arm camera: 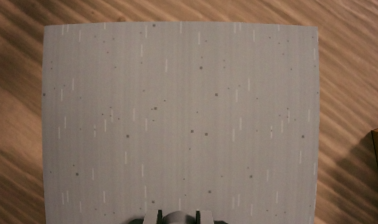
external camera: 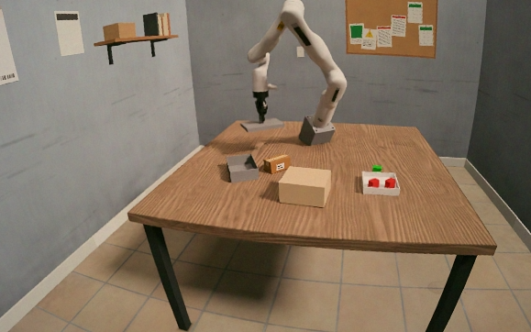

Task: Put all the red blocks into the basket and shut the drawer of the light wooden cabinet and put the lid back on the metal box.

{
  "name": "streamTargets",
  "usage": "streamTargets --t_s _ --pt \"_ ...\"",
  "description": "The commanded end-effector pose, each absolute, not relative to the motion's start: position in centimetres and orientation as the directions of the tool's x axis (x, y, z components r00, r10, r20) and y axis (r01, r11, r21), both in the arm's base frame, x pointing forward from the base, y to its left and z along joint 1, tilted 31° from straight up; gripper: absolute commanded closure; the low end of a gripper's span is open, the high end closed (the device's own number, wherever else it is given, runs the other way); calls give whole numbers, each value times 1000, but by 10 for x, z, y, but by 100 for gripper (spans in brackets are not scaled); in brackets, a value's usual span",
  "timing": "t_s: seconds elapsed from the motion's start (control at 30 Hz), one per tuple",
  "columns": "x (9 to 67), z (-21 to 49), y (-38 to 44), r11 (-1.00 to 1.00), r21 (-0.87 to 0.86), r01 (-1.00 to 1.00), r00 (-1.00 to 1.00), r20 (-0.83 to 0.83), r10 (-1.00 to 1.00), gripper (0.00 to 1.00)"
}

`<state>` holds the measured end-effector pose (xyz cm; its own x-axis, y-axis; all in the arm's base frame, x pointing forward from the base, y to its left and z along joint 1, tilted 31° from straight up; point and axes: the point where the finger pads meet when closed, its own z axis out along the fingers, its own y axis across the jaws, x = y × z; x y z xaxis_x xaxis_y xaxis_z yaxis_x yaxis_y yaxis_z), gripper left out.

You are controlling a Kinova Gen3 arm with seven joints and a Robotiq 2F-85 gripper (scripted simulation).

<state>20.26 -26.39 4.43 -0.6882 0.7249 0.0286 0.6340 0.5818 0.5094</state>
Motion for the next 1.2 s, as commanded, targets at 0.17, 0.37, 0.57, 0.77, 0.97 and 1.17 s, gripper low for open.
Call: streamTargets --t_s 0.17,0.37,0.57,0.77,0.97,1.17 --pt "217 51 -273 658 507 557 -752 -28 658 90" --pt "262 64 -284 830 474 295 -890 -179 419 90" --pt "329 89 -287 922 379 -78 -936 -345 63 90" --pt "401 120 -282 862 192 -470 -812 -476 -337 90" --pt "426 134 -278 799 107 -592 -725 -504 -470 90" --pt "435 138 -280 791 82 -606 -710 -505 -491 90"
